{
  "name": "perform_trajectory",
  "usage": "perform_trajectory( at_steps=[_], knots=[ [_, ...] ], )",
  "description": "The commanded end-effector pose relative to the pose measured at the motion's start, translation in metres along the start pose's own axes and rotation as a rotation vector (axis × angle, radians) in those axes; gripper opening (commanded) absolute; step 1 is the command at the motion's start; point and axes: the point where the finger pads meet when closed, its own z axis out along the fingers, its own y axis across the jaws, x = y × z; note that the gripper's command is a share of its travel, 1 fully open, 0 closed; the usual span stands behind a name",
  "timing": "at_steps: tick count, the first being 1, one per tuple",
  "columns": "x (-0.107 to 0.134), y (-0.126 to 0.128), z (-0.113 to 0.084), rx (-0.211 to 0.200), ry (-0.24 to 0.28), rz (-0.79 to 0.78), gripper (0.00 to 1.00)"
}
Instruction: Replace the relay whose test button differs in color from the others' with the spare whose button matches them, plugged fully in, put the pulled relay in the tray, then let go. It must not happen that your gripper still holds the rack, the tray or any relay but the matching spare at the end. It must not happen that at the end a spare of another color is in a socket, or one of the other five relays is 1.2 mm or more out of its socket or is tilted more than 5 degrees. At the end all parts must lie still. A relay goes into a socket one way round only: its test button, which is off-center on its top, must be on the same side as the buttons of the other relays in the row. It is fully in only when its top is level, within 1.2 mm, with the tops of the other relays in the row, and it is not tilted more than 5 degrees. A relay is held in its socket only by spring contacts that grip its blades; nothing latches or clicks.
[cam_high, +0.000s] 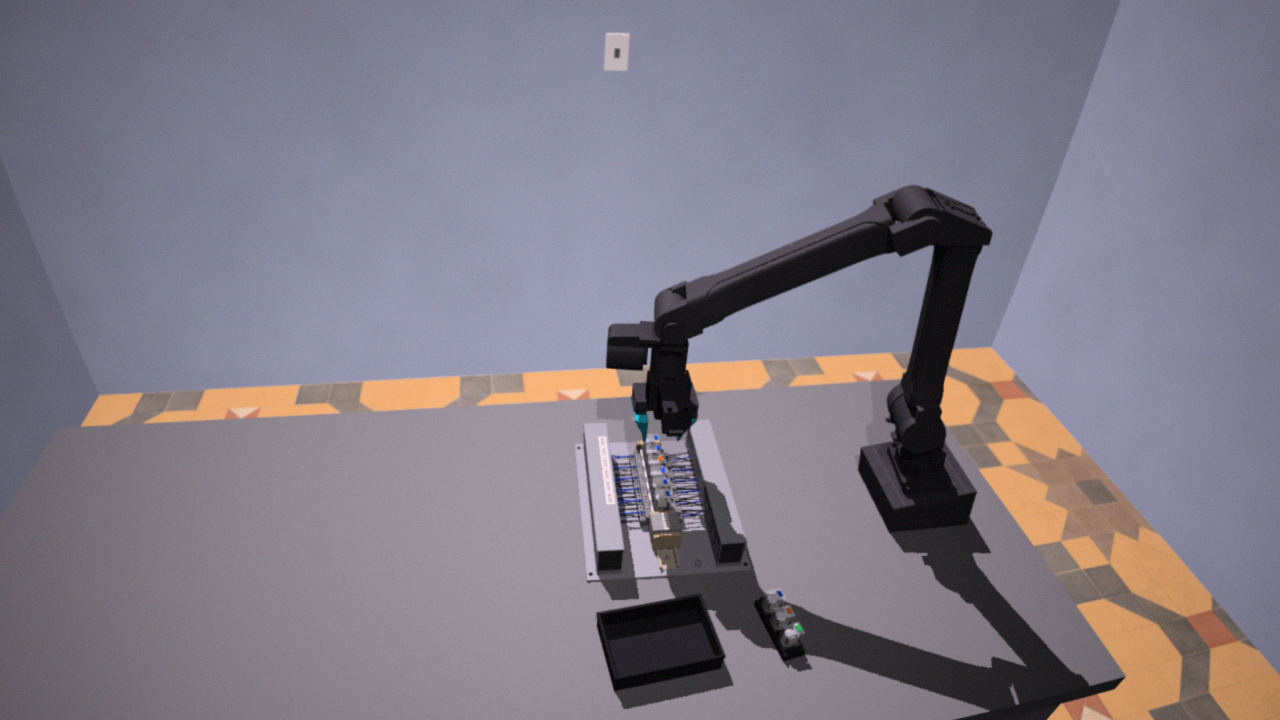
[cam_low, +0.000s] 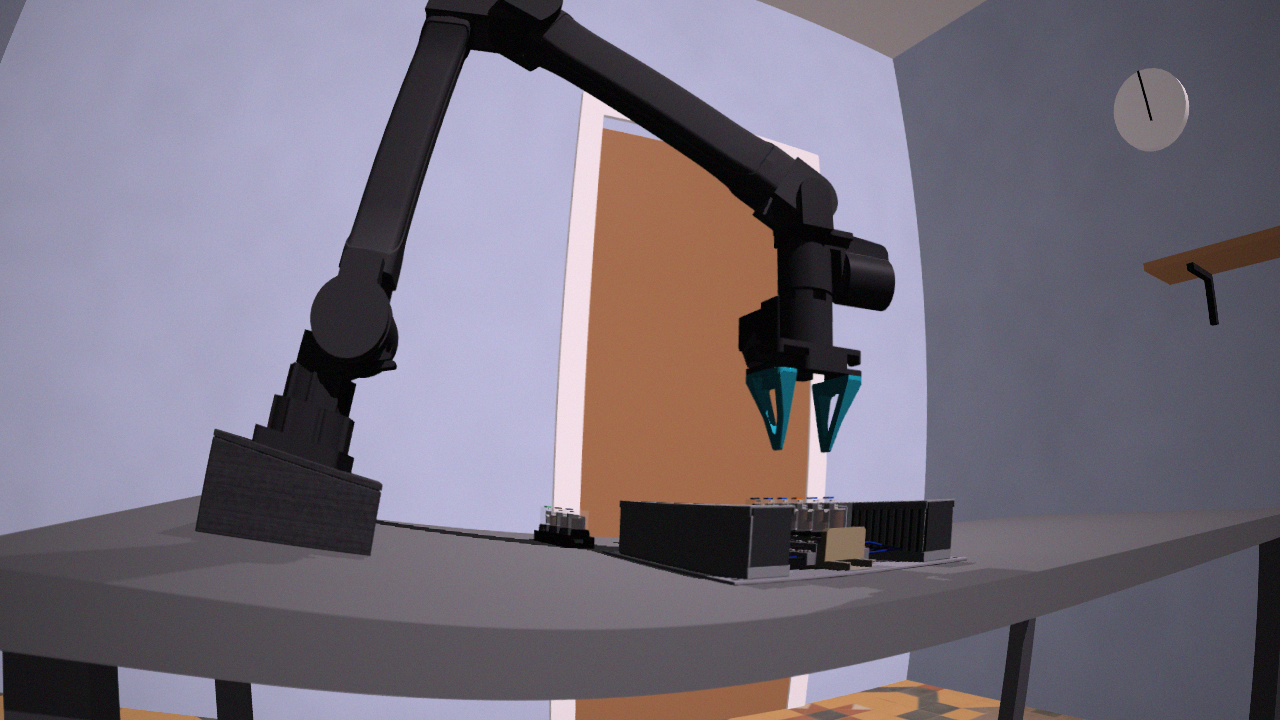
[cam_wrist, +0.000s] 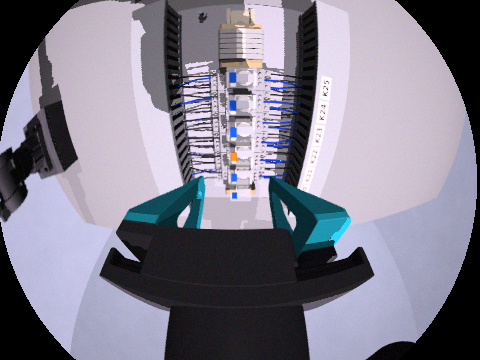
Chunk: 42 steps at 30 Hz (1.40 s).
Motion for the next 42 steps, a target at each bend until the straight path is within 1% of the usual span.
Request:
perform_trajectory(
  at_steps=[1, 9, 22, 27, 31, 42],
  knots=[
    [-0.002, -0.028, -0.015, 0.063, 0.002, -0.021, 0.59],
    [-0.002, -0.020, -0.009, 0.045, 0.000, -0.015, 0.59],
    [-0.002, -0.017, -0.007, 0.040, -0.001, -0.013, 0.59],
    [-0.002, -0.023, -0.012, 0.047, 0.000, -0.013, 0.59],
    [-0.003, -0.026, -0.015, 0.045, -0.001, -0.012, 0.59],
    [-0.004, -0.023, -0.016, 0.037, -0.002, -0.010, 0.59]
  ],
)
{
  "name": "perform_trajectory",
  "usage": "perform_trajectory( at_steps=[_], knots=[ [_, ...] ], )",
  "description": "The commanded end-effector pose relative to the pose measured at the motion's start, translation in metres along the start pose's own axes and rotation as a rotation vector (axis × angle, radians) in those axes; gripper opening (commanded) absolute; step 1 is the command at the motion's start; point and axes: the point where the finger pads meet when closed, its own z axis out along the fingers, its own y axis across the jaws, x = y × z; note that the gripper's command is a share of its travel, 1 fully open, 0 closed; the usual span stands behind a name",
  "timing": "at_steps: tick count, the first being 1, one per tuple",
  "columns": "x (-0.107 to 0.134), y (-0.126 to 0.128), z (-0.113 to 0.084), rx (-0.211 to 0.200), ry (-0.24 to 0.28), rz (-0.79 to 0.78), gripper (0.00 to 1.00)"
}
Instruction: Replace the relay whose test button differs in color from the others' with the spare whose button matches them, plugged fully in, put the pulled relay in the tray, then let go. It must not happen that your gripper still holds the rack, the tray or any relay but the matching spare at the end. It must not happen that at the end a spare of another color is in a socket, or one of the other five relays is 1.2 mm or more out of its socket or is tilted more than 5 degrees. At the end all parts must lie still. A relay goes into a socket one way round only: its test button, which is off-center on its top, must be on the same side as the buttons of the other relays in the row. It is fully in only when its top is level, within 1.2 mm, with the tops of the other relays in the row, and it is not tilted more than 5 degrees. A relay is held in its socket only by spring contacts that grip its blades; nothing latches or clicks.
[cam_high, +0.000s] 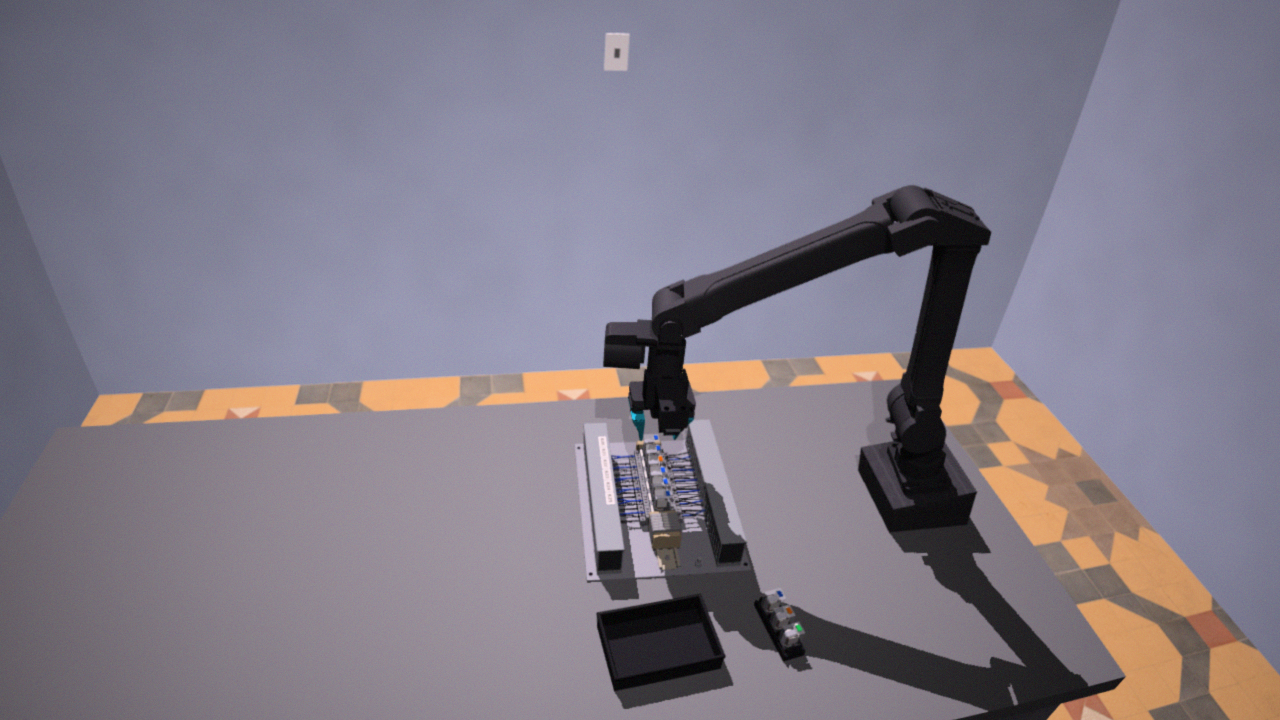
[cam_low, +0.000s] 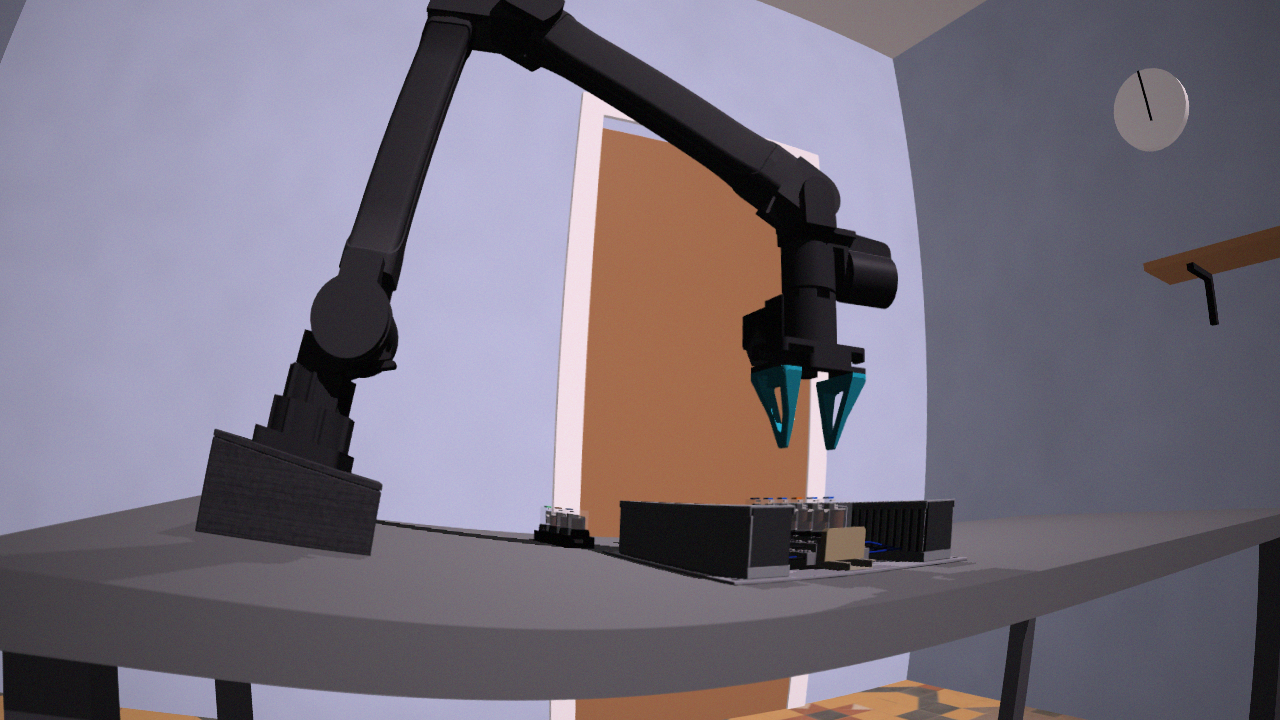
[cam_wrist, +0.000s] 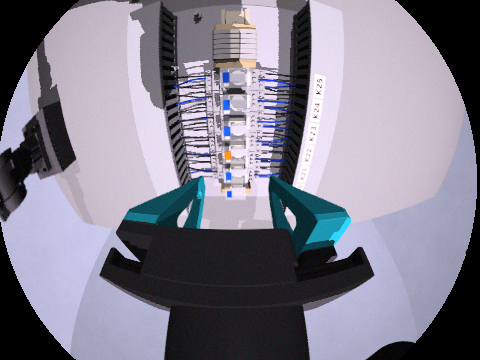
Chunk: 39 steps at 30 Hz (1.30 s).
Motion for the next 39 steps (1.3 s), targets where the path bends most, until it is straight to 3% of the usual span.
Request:
perform_trajectory(
  at_steps=[1, 39],
  knots=[
    [-0.004, -0.016, -0.013, 0.027, -0.003, -0.008, 0.59],
    [-0.007, -0.003, -0.014, 0.018, -0.004, -0.006, 0.59]
  ],
)
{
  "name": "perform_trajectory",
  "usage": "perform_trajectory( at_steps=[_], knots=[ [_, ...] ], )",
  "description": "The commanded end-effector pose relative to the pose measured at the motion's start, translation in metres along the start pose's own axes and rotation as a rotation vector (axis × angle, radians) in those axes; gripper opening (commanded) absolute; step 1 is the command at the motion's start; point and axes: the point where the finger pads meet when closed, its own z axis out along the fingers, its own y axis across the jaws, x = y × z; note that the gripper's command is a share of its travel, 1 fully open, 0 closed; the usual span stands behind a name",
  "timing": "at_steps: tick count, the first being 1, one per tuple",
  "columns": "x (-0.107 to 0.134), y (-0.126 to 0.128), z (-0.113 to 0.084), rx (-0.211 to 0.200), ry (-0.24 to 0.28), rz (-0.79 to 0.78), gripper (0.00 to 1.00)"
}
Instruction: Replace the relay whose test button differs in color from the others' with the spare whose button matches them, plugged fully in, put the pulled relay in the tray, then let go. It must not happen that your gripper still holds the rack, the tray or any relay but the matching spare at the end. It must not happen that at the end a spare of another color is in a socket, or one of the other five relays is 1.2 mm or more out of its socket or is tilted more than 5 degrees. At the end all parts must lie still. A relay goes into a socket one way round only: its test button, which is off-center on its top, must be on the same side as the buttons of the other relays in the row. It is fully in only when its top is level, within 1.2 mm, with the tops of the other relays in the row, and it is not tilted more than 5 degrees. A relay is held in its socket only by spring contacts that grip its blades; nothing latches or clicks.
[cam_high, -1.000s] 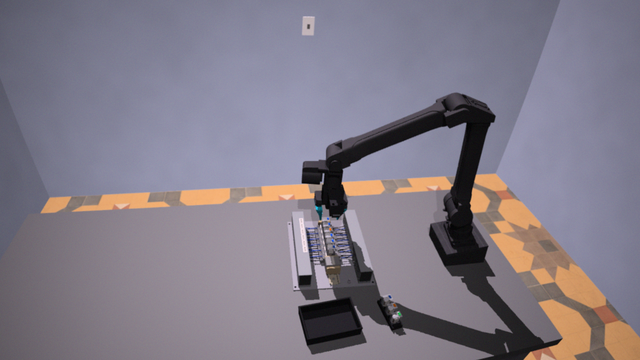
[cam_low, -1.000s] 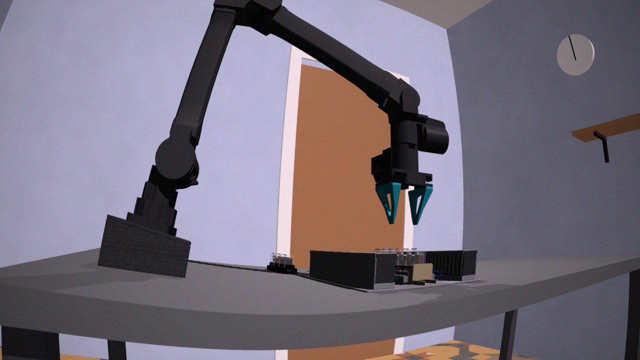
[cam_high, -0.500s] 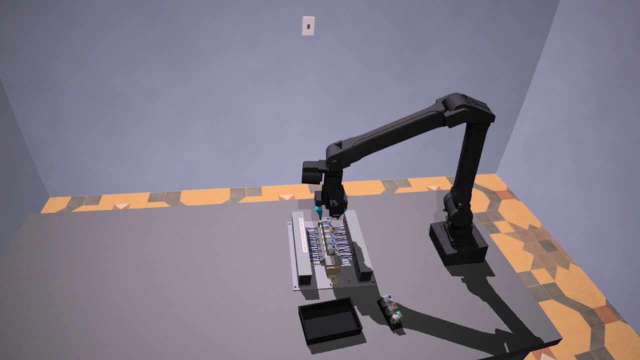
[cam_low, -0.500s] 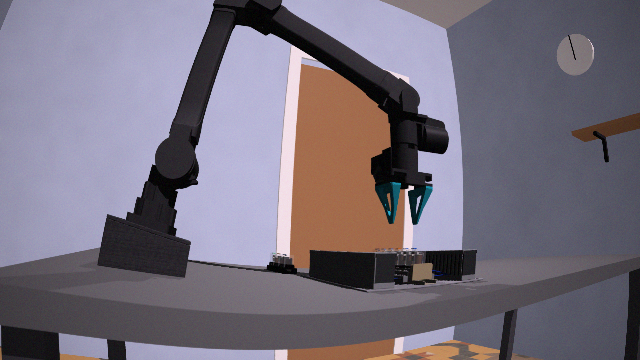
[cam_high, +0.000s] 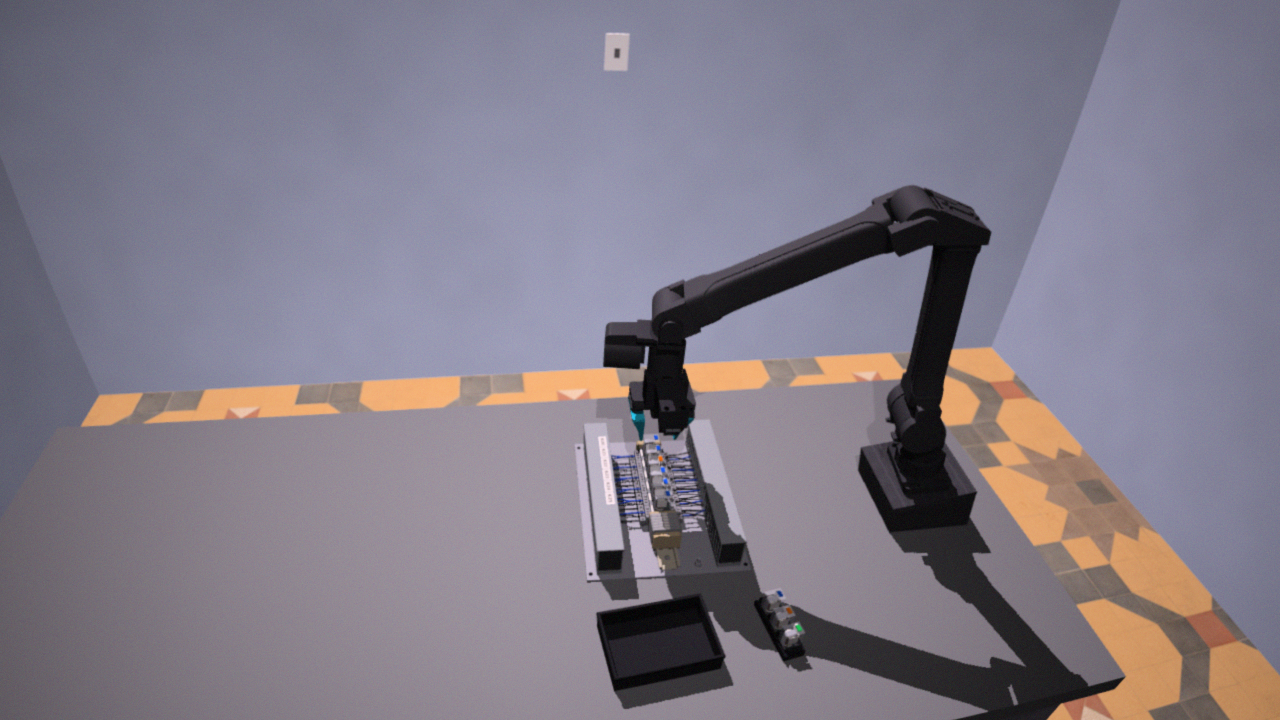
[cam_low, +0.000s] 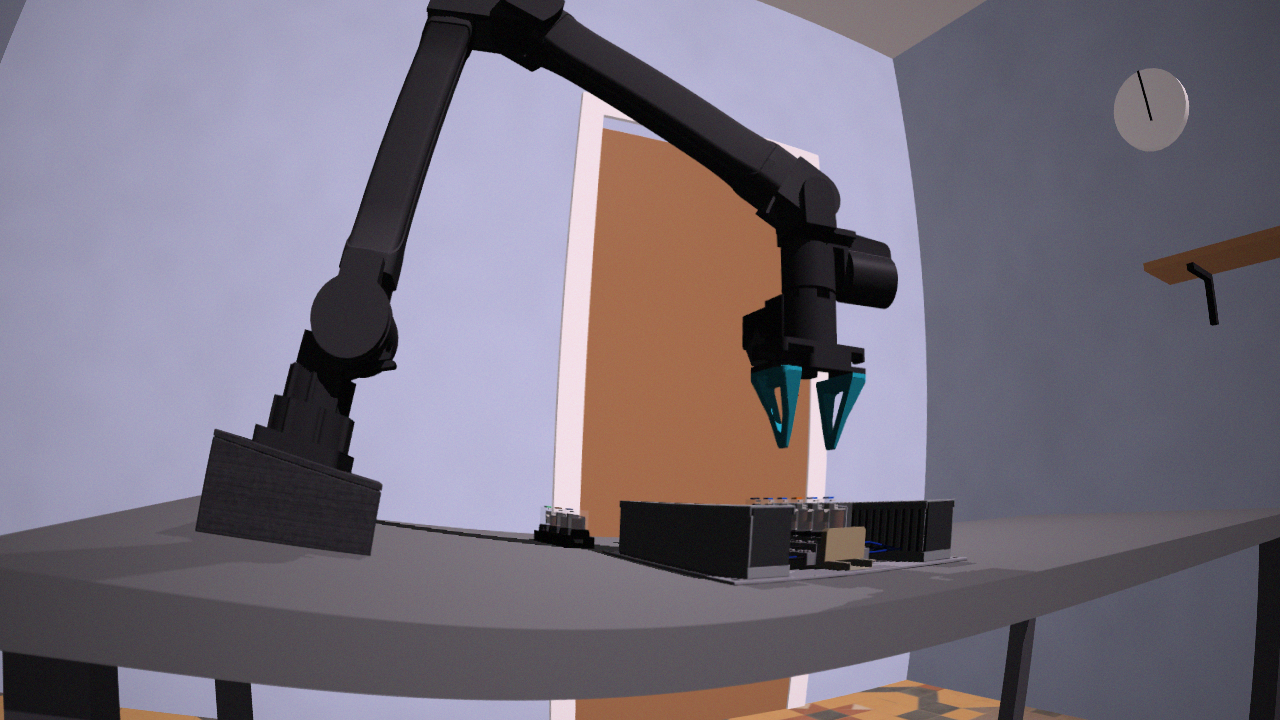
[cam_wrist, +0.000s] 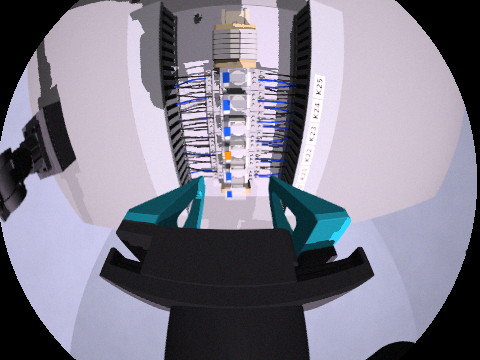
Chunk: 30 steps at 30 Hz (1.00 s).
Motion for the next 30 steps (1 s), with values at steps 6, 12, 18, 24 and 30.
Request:
perform_trajectory(
  at_steps=[6, 12, 18, 24, 30],
  knots=[
    [-0.007, -0.004, -0.017, 0.025, -0.003, -0.006, 0.59],
    [-0.005, -0.013, -0.026, 0.048, 0.000, -0.005, 0.59],
    [-0.005, -0.016, -0.029, 0.057, 0.001, -0.005, 0.59],
    [-0.005, -0.017, -0.030, 0.059, 0.002, -0.005, 0.59],
    [-0.005, -0.017, -0.030, 0.060, 0.002, -0.005, 0.59]
  ],
)
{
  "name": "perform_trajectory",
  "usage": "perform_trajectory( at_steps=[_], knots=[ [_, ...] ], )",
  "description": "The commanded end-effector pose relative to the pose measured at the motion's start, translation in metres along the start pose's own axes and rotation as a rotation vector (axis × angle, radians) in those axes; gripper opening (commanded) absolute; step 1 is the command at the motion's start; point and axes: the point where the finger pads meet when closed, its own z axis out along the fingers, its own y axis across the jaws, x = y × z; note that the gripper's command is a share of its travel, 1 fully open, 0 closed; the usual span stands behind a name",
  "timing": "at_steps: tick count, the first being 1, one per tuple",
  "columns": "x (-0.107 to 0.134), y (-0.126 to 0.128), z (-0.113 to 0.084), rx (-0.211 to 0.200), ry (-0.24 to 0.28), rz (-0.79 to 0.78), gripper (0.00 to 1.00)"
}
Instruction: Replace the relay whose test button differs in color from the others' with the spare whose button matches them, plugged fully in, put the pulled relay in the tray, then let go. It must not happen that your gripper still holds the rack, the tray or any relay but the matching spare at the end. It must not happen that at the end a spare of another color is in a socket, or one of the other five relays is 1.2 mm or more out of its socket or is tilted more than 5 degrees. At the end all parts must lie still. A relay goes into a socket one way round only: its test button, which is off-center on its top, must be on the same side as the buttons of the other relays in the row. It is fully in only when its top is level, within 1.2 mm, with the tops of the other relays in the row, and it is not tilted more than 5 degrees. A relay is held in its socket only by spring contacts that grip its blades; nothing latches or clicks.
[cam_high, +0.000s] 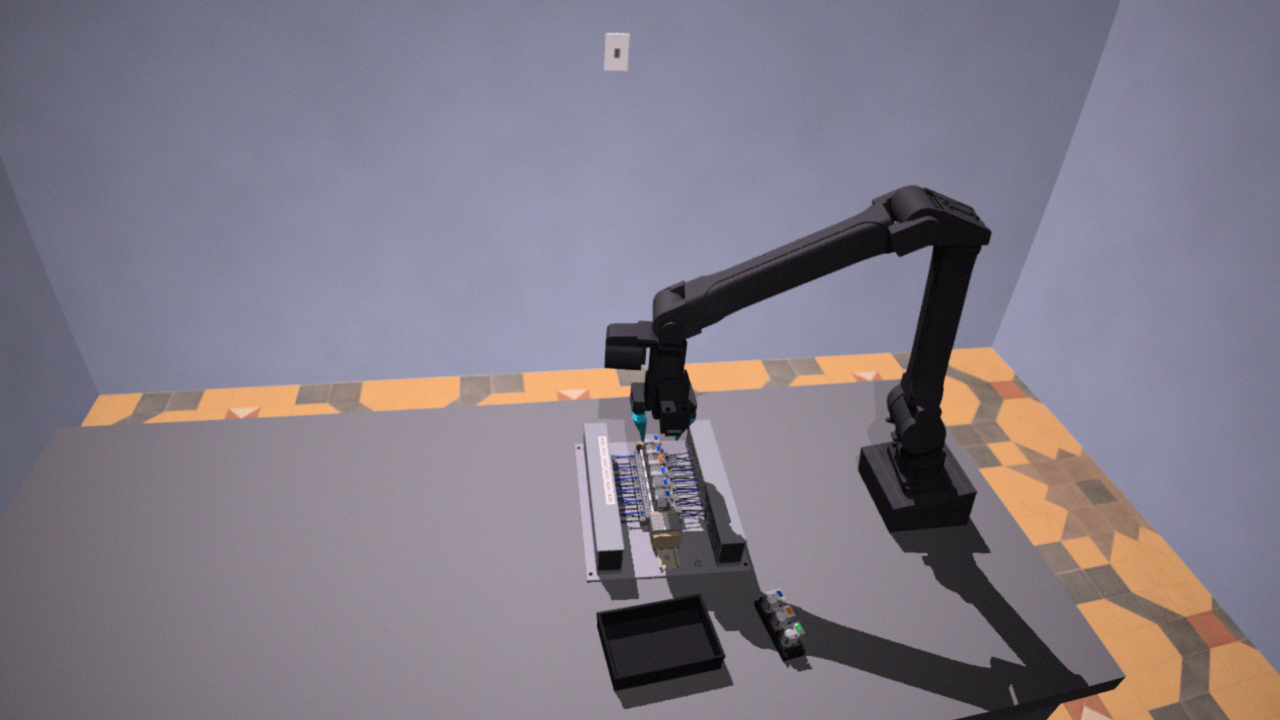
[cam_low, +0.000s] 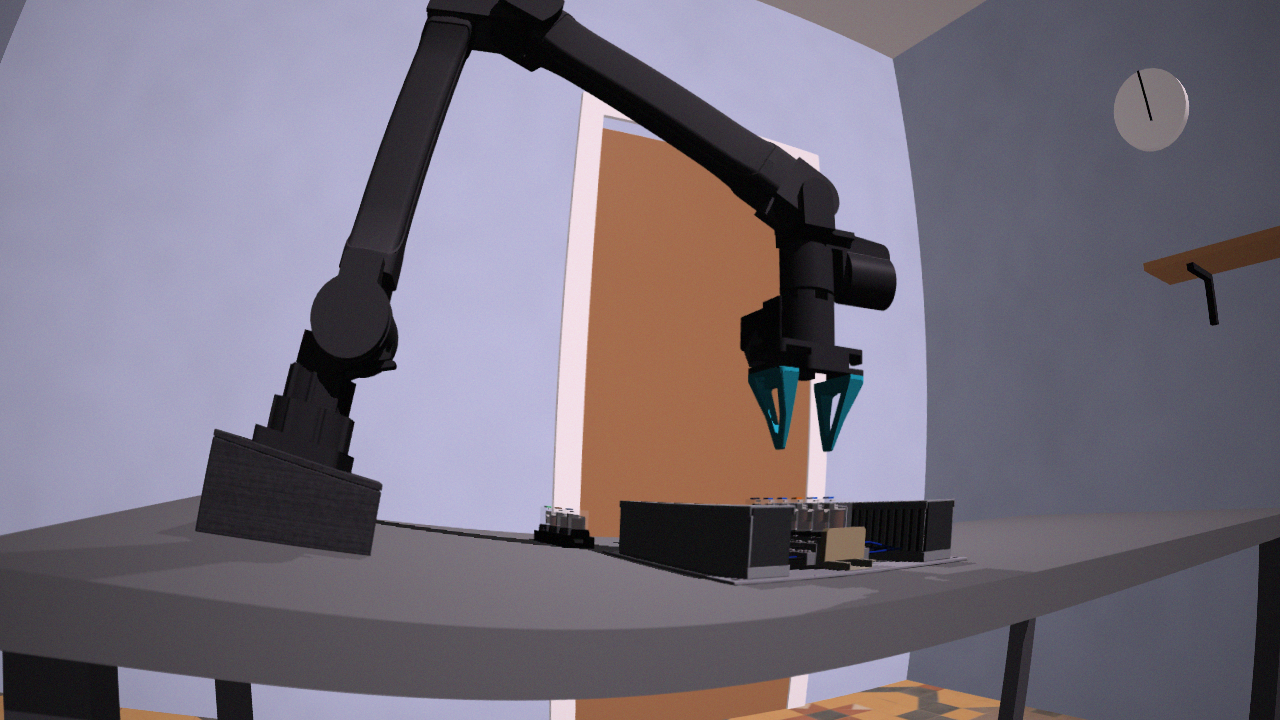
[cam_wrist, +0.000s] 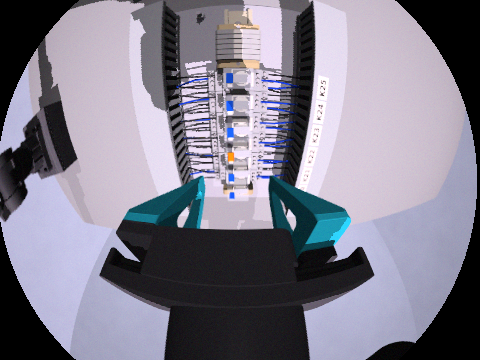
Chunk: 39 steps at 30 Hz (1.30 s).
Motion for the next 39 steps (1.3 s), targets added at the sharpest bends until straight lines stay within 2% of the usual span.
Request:
perform_trajectory(
  at_steps=[1, 18, 24, 39],
  knots=[
    [-0.004, -0.020, -0.031, 0.067, 0.003, -0.004, 0.59],
    [-0.003, -0.024, -0.037, 0.074, 0.004, -0.005, 0.59],
    [-0.004, -0.018, -0.030, 0.057, 0.001, -0.004, 0.59],
    [-0.005, -0.014, -0.026, 0.045, 0.000, -0.004, 0.59]
  ],
)
